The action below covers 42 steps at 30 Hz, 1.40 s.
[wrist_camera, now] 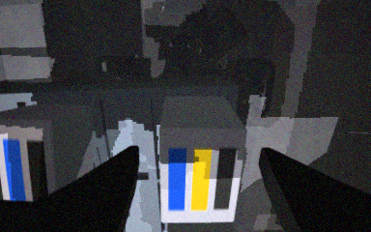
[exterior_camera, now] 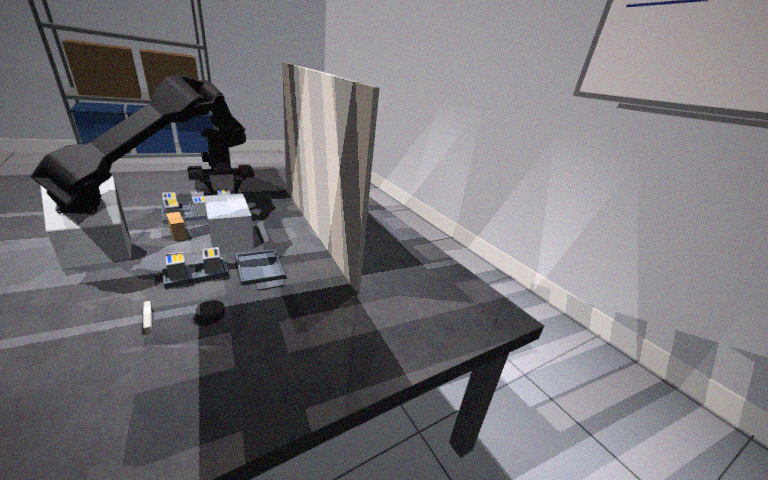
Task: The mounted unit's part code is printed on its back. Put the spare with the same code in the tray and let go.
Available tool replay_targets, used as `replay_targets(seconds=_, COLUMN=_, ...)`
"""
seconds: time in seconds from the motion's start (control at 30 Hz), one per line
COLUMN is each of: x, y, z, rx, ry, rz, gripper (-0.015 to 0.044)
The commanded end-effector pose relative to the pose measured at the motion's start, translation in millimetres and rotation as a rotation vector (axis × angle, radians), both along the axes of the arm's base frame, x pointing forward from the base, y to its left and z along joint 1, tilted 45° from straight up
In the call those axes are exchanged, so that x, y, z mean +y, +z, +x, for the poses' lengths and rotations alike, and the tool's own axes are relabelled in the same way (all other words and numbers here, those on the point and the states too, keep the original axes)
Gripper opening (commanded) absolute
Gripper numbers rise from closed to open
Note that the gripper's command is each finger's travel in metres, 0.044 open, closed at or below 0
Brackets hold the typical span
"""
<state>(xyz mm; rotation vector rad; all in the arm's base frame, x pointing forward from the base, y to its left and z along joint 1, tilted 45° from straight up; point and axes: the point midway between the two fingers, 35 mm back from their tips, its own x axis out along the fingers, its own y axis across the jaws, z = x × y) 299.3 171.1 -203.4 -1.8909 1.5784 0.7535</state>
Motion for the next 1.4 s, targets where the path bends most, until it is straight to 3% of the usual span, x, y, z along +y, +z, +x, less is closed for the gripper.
replay_targets(seconds=0.0, x=-7, y=-6, z=-1, rx=0.007, ry=0.002, rz=-0.009, gripper=0.03)
replay_targets(seconds=0.37, x=-12, y=-11, z=0, rx=0.007, ry=0.002, rz=-0.009, gripper=0.03)
replay_targets(seconds=0.53, x=-11, y=-10, z=0, rx=0.004, ry=-0.003, rz=-0.006, gripper=0.0169)
replay_targets(seconds=0.77, x=-11, y=-10, z=0, rx=0.004, ry=-0.003, rz=-0.006, gripper=0.0122)
replay_targets(seconds=0.93, x=-11, y=-10, z=0, rx=0.004, ry=-0.003, rz=-0.006, gripper=0.0)
replay_targets(seconds=1.2, x=-10, y=-9, z=0, rx=0.004, ry=-0.003, rz=-0.006, gripper=0.0)
replay_targets(seconds=1.37, x=17, y=17, z=-4, rx=0.007, ry=0.0, rz=-0.004, gripper=0.0)
